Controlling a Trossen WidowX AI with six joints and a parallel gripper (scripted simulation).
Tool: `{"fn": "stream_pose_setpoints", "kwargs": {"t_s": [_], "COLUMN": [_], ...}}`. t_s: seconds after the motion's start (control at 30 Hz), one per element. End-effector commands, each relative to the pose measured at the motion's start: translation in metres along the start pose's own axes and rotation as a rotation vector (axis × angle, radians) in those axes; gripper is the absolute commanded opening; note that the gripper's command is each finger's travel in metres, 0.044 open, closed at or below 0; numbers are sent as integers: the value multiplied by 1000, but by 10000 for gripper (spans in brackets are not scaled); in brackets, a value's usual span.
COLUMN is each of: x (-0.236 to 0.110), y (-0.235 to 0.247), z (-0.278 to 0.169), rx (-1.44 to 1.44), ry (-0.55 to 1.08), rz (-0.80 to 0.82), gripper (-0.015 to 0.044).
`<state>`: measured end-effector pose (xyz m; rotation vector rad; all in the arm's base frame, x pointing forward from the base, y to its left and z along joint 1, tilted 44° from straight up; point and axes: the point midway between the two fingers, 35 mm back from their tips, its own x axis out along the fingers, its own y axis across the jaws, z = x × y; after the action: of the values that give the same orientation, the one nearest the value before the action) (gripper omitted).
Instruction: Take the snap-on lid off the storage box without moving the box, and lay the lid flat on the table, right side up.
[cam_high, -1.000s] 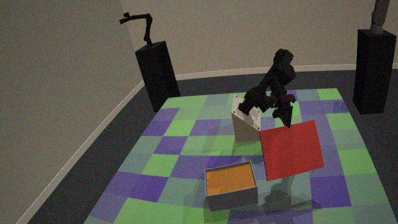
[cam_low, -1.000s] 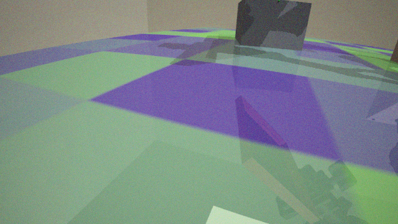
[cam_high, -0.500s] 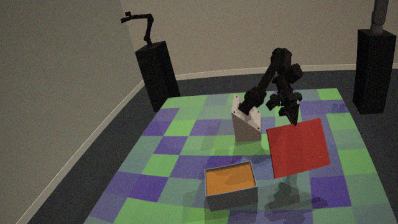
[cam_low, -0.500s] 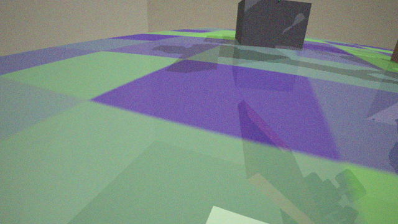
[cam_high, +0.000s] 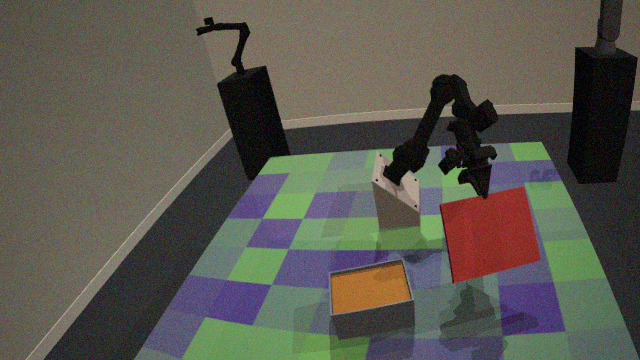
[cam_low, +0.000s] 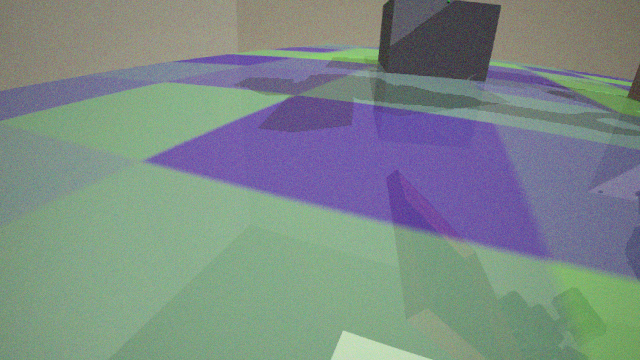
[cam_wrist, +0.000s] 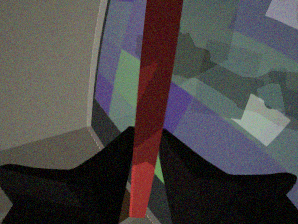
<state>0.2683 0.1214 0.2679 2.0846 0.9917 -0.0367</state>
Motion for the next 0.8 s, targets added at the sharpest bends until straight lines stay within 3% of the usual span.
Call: {"fn": "stream_pose_setpoints", "kwargs": {"t_s": [0.0,0.77], "x": [-3,9], "y": [4,-12], "z": [-9,-5], "rx": [-3,-2], "ry": [1,2], "rz": [16,17], "gripper": [0,0]}}
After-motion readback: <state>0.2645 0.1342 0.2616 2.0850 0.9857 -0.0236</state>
